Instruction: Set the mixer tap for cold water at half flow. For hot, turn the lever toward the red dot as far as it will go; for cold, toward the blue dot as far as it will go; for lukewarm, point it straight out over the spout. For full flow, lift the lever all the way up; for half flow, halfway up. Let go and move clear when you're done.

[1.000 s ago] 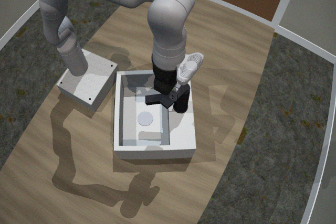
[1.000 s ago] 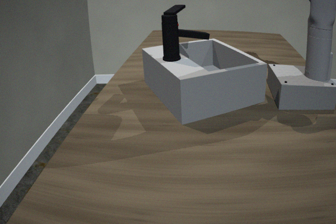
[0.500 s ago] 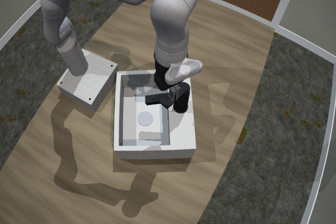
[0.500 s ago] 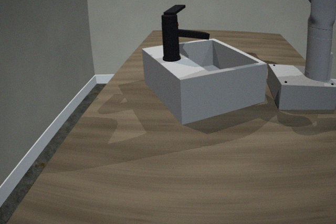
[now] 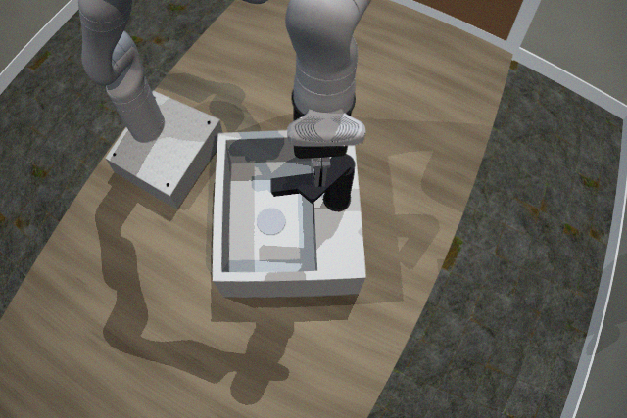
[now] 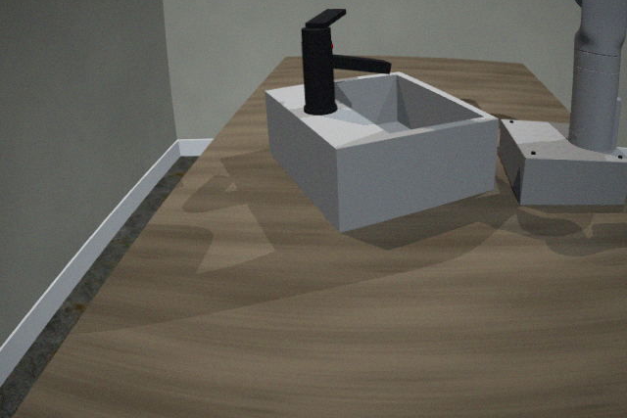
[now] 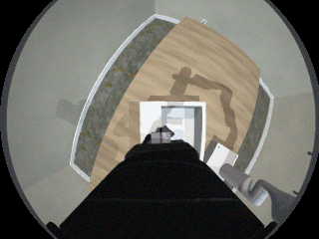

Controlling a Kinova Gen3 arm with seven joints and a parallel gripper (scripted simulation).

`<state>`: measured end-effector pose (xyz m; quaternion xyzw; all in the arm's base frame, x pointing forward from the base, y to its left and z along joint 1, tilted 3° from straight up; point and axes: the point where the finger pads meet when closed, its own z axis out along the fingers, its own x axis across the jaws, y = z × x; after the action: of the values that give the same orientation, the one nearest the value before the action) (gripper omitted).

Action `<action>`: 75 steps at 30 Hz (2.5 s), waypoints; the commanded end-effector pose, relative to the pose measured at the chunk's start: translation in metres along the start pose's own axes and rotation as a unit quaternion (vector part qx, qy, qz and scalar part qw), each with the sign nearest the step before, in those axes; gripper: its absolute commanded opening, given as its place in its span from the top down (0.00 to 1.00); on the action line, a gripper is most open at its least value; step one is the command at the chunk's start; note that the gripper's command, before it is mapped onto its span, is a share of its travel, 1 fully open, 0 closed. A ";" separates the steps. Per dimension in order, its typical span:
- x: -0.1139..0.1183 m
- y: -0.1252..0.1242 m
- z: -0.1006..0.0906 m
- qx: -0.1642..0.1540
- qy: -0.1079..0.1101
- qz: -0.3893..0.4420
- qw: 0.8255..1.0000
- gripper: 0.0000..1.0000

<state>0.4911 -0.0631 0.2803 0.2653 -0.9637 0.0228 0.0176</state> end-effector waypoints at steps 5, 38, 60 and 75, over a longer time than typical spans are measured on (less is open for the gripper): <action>0.000 0.005 -0.003 0.002 -0.002 0.090 0.996 1.00; 0.005 0.017 -0.008 0.002 -0.006 0.368 0.930 1.00; 0.006 0.019 -0.009 0.001 -0.007 0.404 0.915 1.00; 0.006 0.019 -0.009 0.001 -0.007 0.404 0.915 0.00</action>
<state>0.4762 -0.0489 0.2882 -0.1462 -0.9889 0.0276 0.0007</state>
